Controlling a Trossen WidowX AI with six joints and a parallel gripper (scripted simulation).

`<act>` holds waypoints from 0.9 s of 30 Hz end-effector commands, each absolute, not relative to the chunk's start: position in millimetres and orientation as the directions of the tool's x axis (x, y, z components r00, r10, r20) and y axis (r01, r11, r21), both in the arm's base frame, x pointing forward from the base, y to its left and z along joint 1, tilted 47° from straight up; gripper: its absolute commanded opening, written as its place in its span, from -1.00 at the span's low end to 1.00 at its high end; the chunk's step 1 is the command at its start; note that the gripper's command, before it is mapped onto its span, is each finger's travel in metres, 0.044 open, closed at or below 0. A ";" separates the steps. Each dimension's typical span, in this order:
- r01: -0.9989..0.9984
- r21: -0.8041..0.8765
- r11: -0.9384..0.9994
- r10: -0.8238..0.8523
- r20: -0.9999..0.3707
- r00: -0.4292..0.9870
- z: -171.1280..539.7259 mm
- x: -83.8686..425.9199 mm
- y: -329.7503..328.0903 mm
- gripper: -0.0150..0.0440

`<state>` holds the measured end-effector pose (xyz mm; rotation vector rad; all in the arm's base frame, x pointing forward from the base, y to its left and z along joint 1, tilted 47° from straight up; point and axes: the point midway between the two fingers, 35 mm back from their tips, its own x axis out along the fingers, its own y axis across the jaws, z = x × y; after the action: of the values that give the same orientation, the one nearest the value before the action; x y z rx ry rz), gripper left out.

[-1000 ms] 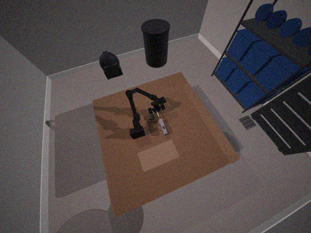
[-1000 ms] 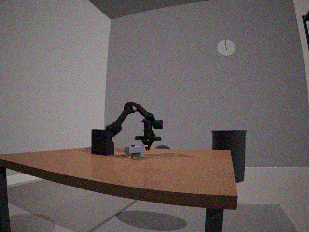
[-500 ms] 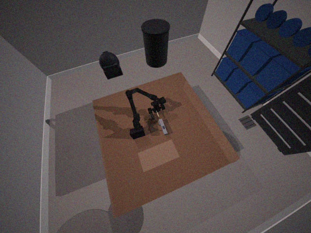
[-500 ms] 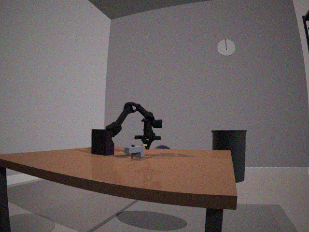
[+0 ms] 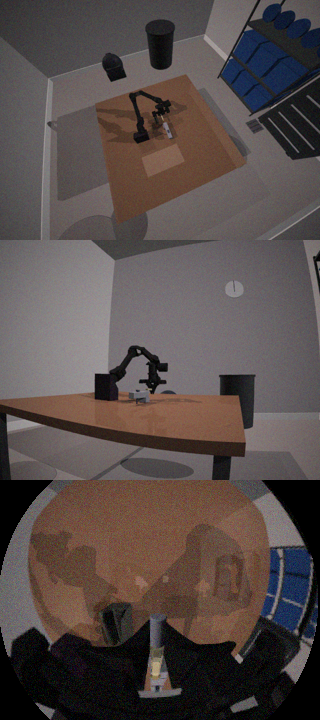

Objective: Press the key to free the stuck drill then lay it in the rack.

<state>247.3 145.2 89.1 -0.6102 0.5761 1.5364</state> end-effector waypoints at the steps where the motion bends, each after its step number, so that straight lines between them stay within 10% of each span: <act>1: -0.999 -0.010 -0.052 0.731 -0.682 -0.031 91.9 248.7 144.1 -0.49; 27: -0.999 -0.010 -0.052 0.731 -0.682 -0.031 95.3 248.8 138.8 -0.49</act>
<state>247.1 138.9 92.5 -0.6096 0.5772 1.5357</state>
